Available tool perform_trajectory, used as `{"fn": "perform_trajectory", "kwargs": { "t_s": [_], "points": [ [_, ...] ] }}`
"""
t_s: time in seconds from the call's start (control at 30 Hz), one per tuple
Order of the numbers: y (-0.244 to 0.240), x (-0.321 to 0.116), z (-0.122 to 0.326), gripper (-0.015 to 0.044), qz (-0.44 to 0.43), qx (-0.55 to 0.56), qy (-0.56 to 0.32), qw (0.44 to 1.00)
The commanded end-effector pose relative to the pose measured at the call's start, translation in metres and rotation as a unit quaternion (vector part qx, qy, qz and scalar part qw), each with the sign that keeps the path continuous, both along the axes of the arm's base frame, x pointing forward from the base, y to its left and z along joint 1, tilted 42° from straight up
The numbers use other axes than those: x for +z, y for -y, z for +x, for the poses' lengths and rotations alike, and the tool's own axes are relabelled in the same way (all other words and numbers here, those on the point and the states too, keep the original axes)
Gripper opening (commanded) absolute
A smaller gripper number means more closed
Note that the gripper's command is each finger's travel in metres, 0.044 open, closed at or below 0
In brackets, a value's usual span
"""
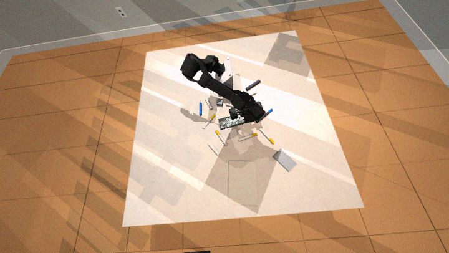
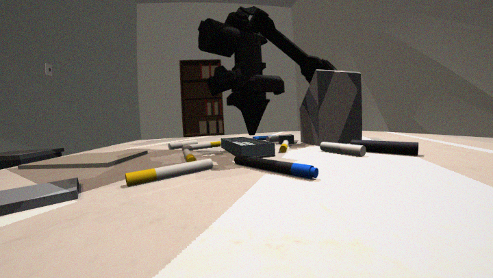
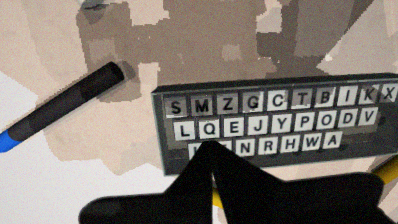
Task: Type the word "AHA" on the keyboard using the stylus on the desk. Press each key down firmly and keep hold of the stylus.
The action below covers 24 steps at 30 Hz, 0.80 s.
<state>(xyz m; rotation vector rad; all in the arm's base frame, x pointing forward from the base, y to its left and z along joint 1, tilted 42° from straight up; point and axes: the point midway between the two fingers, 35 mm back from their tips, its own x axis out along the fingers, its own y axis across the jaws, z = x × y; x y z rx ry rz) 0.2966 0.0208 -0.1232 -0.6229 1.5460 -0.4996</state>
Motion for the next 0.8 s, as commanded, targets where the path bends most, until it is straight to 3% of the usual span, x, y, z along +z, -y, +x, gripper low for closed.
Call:
{"fn": "perform_trajectory", "kwargs": {
  "t_s": [0.0, 0.13, 0.3, 0.77],
  "points": [
    [0.0, -0.002, 0.001, 0.0, -0.009, 0.001, -0.002, 1.0],
    [0.002, 0.0, 0.001, 0.0, -0.009, 0.001, -0.002, 1.0],
    [0.049, 0.041, 0.007, 0.0, -0.011, 0.001, -0.002, 1.0],
    [0.052, 0.043, 0.007, 0.0, -0.011, 0.001, -0.002, 1.0]
  ]
}}
